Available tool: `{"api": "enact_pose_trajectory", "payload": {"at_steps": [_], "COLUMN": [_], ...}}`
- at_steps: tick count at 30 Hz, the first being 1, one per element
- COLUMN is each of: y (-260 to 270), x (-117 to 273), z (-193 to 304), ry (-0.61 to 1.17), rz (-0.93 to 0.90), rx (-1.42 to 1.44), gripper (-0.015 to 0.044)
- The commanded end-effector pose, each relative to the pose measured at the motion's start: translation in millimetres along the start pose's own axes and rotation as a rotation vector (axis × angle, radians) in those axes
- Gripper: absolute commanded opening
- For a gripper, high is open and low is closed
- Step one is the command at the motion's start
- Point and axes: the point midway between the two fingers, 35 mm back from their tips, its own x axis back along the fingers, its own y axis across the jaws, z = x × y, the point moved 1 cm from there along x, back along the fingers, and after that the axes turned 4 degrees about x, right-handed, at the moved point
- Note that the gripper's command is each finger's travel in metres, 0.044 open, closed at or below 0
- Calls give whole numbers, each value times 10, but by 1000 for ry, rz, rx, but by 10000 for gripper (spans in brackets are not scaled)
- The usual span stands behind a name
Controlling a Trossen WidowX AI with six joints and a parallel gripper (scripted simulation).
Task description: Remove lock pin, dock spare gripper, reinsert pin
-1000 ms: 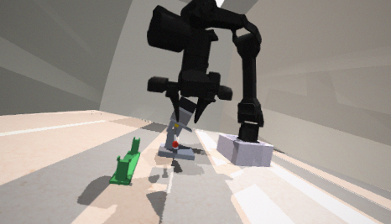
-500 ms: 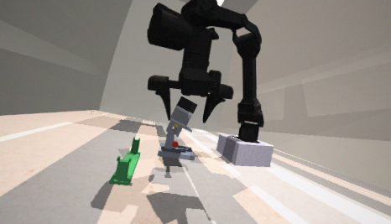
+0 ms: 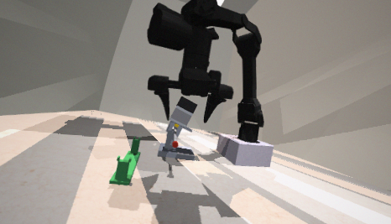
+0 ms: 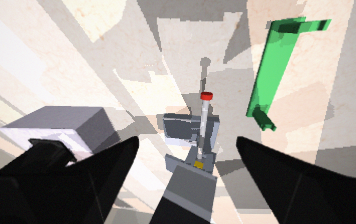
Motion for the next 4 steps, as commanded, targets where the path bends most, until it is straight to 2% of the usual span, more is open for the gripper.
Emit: {"api": "enact_pose_trajectory", "payload": {"at_steps": [1, 4], "y": [-1, -1], "x": [-2, -2], "z": [-1, -1], "ry": [-1, -1], "rz": [1, 1], "rx": [2, 2], "gripper": [440, 440]}}
